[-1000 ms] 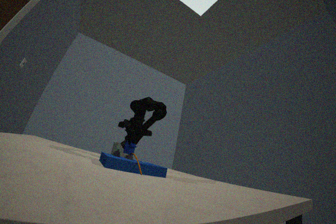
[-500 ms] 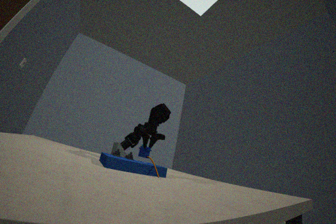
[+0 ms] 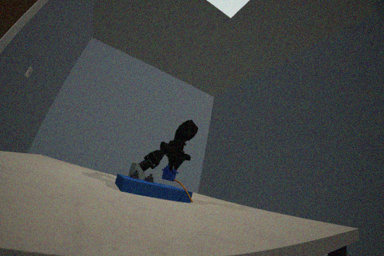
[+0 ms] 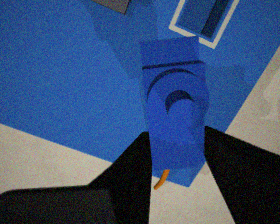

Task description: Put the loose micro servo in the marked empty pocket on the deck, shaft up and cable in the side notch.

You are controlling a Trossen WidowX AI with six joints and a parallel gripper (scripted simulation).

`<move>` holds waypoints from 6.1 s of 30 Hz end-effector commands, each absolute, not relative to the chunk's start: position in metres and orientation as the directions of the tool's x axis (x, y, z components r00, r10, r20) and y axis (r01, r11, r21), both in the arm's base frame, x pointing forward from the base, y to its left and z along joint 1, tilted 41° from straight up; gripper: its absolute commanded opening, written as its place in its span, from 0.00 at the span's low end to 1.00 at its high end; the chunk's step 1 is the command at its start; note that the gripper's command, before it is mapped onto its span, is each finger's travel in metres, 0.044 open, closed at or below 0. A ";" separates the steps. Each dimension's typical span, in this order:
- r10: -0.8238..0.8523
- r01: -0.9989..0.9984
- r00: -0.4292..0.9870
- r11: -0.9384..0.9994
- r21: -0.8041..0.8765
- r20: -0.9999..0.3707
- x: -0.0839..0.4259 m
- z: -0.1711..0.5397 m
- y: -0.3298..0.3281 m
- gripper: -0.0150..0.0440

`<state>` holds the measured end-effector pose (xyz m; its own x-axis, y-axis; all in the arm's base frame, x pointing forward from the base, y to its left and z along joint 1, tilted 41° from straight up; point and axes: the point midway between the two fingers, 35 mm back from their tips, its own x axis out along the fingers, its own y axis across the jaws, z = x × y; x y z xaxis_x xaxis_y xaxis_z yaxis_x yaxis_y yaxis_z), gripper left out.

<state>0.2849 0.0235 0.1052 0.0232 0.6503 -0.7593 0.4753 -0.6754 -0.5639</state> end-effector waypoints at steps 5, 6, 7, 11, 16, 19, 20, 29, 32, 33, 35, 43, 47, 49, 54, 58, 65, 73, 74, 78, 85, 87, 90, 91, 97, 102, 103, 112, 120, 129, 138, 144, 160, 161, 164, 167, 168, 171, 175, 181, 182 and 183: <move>0.653 0.684 0.026 -0.564 -0.463 -0.757 0.285 0.106 0.024 0.25; 0.653 0.708 0.026 -0.546 -0.447 -0.757 0.285 0.106 0.024 0.25; 0.653 0.733 0.026 -0.528 -0.430 -0.757 0.285 0.106 0.024 0.25; 0.653 0.820 0.026 -0.447 -0.357 -0.757 0.285 0.106 0.024 0.25; 0.653 0.907 0.026 -0.334 -0.257 -0.757 0.285 0.106 0.024 0.25; 0.653 0.946 0.026 -0.262 -0.193 -0.757 0.285 0.106 0.024 0.25; 0.653 0.956 0.026 -0.237 -0.172 -0.757 0.285 0.106 0.024 0.25; 0.653 0.999 0.026 -0.004 0.031 -0.757 0.285 0.106 0.024 0.25; 0.653 0.992 0.026 0.076 0.099 -0.757 0.285 0.106 0.024 0.25; 0.653 0.987 0.026 0.102 0.122 -0.757 0.285 0.106 0.024 0.25; 0.653 0.974 0.026 0.154 0.166 -0.757 0.285 0.106 0.024 0.25; 0.653 0.875 0.026 0.352 0.334 -0.757 0.285 0.106 0.024 0.25; 0.653 0.799 0.026 0.442 0.409 -0.757 0.285 0.106 0.024 0.25; 0.653 0.755 0.026 0.483 0.443 -0.757 0.285 0.106 0.024 0.25; 0.653 0.630 0.026 0.577 0.520 -0.757 0.285 0.107 0.024 0.25; 0.653 0.516 0.026 0.640 0.570 -0.757 0.285 0.107 0.024 0.25; 0.653 0.294 0.026 0.719 0.630 -0.757 0.285 0.107 0.024 0.25; 0.653 0.026 0.026 0.756 0.654 -0.757 0.285 0.107 0.024 0.25; 0.653 0.008 0.026 0.757 0.653 -0.757 0.285 0.107 0.024 0.25; 0.653 0.003 0.026 0.757 0.653 -0.757 0.285 0.107 0.024 0.25; 0.653 0.003 0.025 0.757 0.653 -0.757 0.266 0.106 0.024 0.25; 0.653 0.004 0.025 0.757 0.653 -0.757 0.258 0.106 0.024 0.25; 0.653 0.004 0.024 0.757 0.653 -0.757 0.243 0.106 0.024 0.25; 0.653 0.004 0.024 0.757 0.653 -0.757 0.239 0.106 0.024 0.25; 0.653 0.006 0.023 0.757 0.653 -0.757 0.210 0.105 0.025 0.25; 0.653 0.007 0.021 0.757 0.653 -0.757 0.187 0.104 0.025 0.25; 0.653 0.007 0.021 0.757 0.653 -0.757 0.182 0.104 0.025 0.25; 0.653 0.007 0.021 0.757 0.653 -0.757 0.177 0.100 0.029 0.25; 0.654 0.007 0.021 0.757 0.654 -0.757 0.178 0.091 0.037 0.25; 0.654 0.007 0.021 0.756 0.654 -0.756 0.178 0.089 0.039 0.25; 0.654 0.007 0.021 0.756 0.654 -0.756 0.178 0.090 0.040 0.25; 0.654 0.007 0.021 0.756 0.654 -0.756 0.179 0.088 0.041 0.25; 0.654 0.006 0.022 0.756 0.655 -0.756 0.179 0.076 0.052 0.25; 0.654 0.006 0.022 0.756 0.655 -0.756 0.179 0.076 0.052 0.25; 0.654 0.006 0.022 0.756 0.655 -0.756 0.179 0.073 0.054 0.25; 0.654 0.006 0.022 0.756 0.655 -0.756 0.179 0.071 0.056 0.25; 0.655 0.006 0.022 0.756 0.655 -0.756 0.179 0.070 0.057 0.25; 0.655 0.006 0.022 0.756 0.655 -0.756 0.179 0.068 0.059 0.25; 0.655 0.006 0.022 0.756 0.655 -0.756 0.179 0.065 0.062 0.25; 0.655 0.006 0.022 0.755 0.655 -0.755 0.179 0.061 0.066 0.25; 0.655 0.006 0.022 0.755 0.655 -0.755 0.179 0.060 0.066 0.25; 0.655 0.006 0.022 0.755 0.655 -0.755 0.179 0.059 0.067 0.25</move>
